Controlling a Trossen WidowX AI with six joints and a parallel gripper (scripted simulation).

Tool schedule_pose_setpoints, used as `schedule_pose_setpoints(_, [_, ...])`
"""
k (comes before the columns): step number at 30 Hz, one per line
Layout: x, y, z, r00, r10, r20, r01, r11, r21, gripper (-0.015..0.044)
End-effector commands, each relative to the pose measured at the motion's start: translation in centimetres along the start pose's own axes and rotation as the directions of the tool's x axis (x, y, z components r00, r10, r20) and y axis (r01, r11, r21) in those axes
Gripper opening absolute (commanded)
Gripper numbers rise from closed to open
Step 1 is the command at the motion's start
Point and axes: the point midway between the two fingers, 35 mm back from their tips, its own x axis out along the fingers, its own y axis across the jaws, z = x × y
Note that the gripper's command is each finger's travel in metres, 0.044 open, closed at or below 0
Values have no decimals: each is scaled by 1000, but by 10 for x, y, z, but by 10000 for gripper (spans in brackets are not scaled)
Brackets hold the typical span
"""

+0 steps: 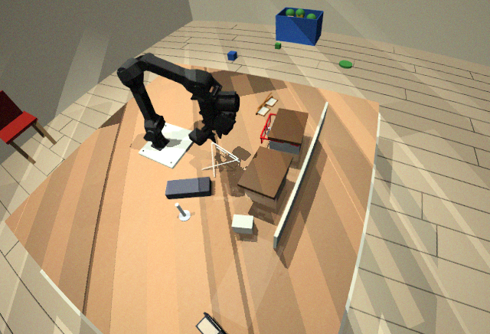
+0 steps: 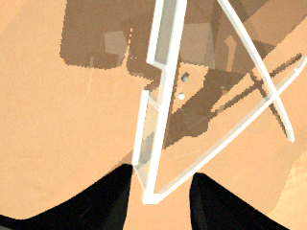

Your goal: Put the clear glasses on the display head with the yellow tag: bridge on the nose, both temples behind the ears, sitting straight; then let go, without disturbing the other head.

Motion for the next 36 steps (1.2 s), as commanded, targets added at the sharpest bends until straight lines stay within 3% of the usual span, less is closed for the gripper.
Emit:
schedule_pose_setpoints(1, [6,0,1,1000,-8,-2,8,1000,5,120])
schedule_pose_setpoints(36, [61,4,1,1000,-8,-2,8,1000,5,120])
